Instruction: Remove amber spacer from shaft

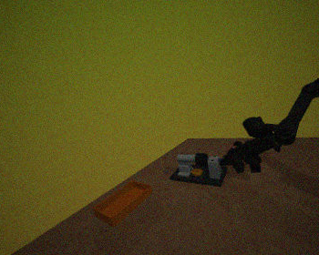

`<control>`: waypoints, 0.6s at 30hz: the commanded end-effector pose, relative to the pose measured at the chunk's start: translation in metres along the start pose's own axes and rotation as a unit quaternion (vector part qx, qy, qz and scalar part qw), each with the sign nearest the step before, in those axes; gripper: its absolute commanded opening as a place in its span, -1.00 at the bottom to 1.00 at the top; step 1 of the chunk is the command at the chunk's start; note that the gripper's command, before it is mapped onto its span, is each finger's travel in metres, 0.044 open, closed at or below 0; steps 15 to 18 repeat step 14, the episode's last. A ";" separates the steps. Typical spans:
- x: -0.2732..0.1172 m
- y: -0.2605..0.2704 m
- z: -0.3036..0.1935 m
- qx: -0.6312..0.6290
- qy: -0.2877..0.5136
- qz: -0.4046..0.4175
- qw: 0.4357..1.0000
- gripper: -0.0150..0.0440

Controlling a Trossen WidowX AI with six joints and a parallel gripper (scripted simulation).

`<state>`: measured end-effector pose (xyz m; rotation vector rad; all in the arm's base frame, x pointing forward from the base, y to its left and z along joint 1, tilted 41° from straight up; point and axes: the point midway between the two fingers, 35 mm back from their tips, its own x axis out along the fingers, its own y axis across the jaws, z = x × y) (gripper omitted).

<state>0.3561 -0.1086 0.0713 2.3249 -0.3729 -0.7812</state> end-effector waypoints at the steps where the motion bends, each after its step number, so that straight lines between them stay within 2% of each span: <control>1: 0.000 0.000 0.000 0.000 0.000 0.000 1.000 -0.40; 14: -0.004 0.000 -0.001 0.000 0.000 0.000 1.000 0.75; 18: -0.004 0.000 -0.001 0.000 0.000 0.000 1.000 0.75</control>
